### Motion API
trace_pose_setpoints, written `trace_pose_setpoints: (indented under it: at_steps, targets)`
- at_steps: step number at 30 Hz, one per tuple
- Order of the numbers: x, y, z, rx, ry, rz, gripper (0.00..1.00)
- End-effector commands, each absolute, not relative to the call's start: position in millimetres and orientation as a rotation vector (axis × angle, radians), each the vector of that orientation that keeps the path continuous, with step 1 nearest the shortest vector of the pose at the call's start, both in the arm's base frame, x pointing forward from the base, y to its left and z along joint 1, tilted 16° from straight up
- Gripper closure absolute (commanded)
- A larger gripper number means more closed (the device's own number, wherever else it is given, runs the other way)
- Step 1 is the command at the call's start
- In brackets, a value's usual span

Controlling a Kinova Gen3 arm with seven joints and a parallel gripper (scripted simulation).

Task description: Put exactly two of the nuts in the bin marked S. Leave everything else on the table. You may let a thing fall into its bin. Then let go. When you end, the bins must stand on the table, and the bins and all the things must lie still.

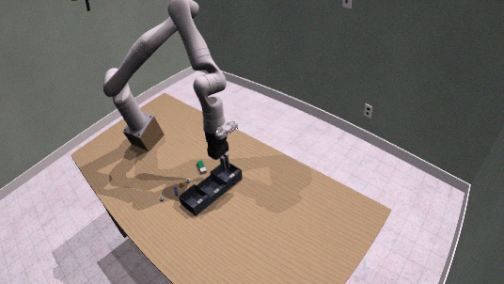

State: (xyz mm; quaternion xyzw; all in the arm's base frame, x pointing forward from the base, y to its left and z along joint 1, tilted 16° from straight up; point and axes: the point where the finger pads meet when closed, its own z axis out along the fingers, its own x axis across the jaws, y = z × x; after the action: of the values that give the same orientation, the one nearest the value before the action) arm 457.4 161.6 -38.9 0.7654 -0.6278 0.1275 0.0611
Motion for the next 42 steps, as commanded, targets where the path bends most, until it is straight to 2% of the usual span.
trace_pose_setpoints:
  at_steps: [1, 12, 42]
  targets:
    - [458.0, 156.6, -46.4, 2.307, -1.900, 0.385, 0.69]
    - [461.4, 149.0, -74.6, 2.307, -1.900, 0.385, 0.69]
    - [461.5, 148.9, -75.2, 2.307, -1.900, 0.385, 0.69]
